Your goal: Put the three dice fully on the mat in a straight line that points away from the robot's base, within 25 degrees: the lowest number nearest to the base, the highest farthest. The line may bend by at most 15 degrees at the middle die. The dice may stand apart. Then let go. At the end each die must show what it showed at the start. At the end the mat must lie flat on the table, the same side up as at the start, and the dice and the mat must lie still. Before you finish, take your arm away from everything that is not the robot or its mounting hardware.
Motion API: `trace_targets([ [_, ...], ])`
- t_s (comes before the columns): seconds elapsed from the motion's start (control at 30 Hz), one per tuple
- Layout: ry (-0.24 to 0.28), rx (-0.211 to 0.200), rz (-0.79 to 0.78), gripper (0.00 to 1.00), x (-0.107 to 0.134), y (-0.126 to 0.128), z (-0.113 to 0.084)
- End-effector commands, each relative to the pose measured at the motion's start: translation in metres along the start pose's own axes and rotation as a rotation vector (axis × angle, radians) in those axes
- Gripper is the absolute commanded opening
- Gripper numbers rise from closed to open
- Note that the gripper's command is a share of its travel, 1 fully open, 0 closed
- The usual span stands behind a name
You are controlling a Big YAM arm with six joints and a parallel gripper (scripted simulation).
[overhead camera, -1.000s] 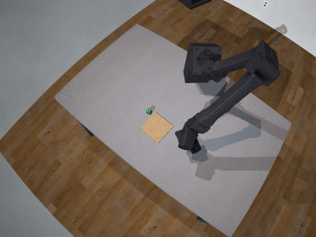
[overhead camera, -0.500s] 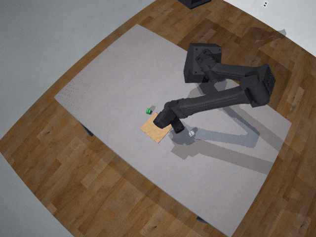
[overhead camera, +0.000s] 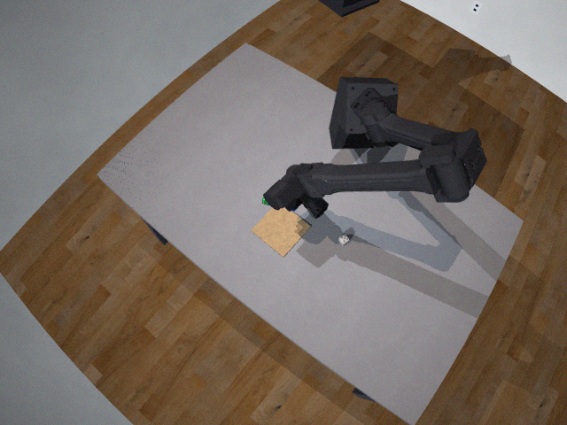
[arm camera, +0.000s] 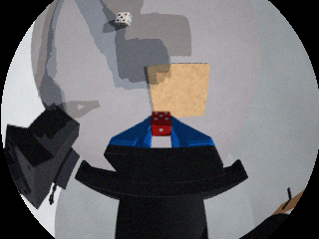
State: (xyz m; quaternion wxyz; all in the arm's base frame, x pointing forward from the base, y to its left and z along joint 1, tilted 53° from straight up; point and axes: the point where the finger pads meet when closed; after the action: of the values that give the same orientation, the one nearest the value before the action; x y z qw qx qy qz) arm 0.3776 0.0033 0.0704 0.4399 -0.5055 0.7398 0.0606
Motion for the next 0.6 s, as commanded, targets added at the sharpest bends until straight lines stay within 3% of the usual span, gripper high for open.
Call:
trace_targets([
  [0.0,-0.006,-0.014,-0.037,0.20,0.000,0.006,0.003],
  [0.27,-0.003,-0.001,-0.032,0.20,0.001,0.001,0.001],
  [0.57,-0.004,-0.008,-0.024,0.20,-0.001,0.003,0.021],
])
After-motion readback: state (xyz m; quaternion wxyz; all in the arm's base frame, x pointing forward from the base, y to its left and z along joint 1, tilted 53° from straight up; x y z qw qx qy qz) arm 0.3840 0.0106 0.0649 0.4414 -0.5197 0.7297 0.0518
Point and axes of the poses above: the point where the finger pads meet when closed, its own z axis out along the fingers, its own y axis across the jaws, x = y × z, and after that the axes turned 14 degrees about z, right-handed
